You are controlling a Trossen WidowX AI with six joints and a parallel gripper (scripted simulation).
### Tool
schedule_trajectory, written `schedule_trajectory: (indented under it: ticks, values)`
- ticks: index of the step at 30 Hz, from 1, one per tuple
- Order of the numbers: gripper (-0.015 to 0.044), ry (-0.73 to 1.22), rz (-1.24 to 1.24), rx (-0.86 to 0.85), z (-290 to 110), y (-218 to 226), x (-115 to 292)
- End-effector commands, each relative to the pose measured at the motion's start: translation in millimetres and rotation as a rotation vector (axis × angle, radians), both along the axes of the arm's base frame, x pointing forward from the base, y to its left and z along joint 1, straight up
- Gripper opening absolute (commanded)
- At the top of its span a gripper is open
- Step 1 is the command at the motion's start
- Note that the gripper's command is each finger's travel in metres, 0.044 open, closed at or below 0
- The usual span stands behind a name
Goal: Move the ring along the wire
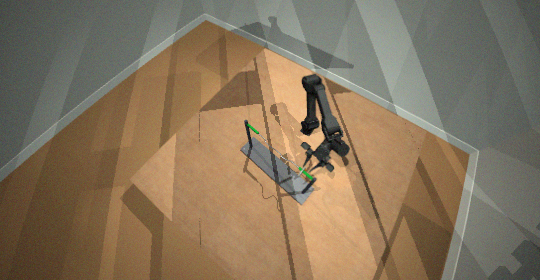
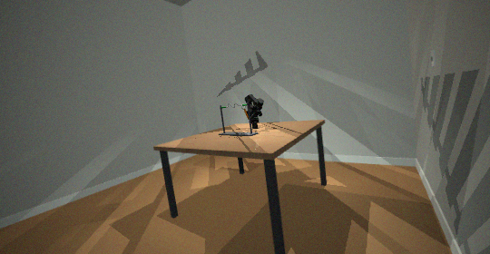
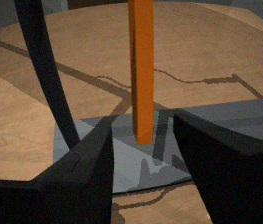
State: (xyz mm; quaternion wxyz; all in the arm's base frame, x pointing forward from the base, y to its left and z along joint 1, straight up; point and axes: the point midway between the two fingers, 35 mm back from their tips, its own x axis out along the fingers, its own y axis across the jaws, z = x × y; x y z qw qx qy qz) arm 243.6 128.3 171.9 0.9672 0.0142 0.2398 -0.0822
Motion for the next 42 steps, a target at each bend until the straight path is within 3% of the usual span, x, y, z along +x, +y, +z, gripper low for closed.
schedule_trajectory:
  ticks: [1, 24, 31, 35, 42]
  values:
    - [0.0160, -0.012, 0.001, 0.008, 10, 1, -11]
    - [0.0160, -0.013, 0.002, 0.007, 11, 1, -14]
    - [0.0344, -0.016, 0.007, 0.004, 31, 6, -51]
    - [0.0440, -0.018, 0.008, 0.004, 32, 6, -52]
    - [0.0440, -0.018, 0.008, 0.004, 32, 6, -52]
